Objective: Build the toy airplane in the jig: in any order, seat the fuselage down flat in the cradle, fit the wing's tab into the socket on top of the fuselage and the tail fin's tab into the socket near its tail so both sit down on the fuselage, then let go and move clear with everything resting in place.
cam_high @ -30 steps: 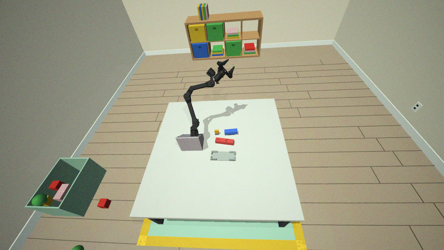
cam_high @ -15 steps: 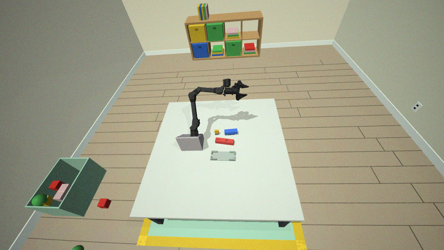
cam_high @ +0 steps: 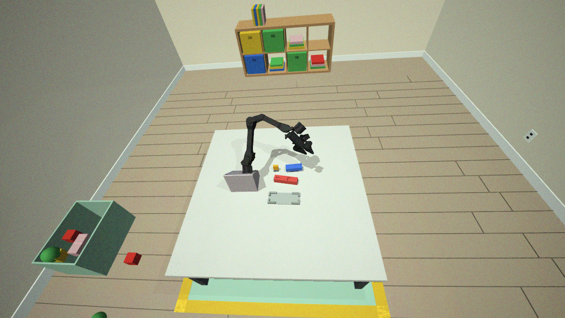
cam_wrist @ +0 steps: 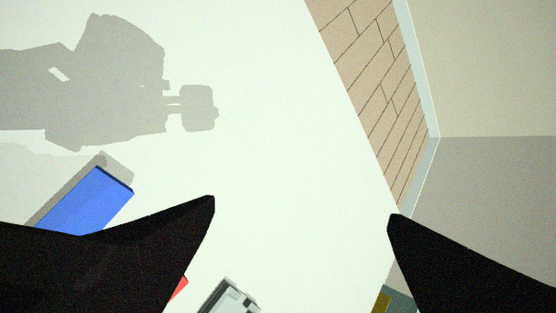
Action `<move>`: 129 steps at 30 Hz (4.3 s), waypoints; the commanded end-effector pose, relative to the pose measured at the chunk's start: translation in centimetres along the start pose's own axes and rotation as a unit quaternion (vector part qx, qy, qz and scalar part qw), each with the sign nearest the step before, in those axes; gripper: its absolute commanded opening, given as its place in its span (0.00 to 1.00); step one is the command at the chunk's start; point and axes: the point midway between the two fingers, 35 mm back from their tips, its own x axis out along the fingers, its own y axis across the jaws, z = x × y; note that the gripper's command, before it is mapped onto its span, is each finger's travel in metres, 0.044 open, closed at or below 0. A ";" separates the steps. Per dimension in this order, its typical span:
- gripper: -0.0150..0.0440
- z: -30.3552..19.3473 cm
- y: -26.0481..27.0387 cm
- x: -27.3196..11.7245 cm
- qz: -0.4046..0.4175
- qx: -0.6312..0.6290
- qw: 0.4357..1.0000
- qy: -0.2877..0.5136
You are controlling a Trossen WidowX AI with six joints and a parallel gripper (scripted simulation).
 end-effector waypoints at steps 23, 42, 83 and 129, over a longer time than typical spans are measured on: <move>1.00 -18.9 13.9 2.7 0.259 0.444 0.810 0.281; 1.00 -19.6 16.2 5.1 0.259 0.444 0.810 0.281; 0.43 -20.4 18.5 7.4 0.261 0.445 0.809 0.281; 0.25 -17.5 9.7 -1.7 0.258 0.444 0.811 0.282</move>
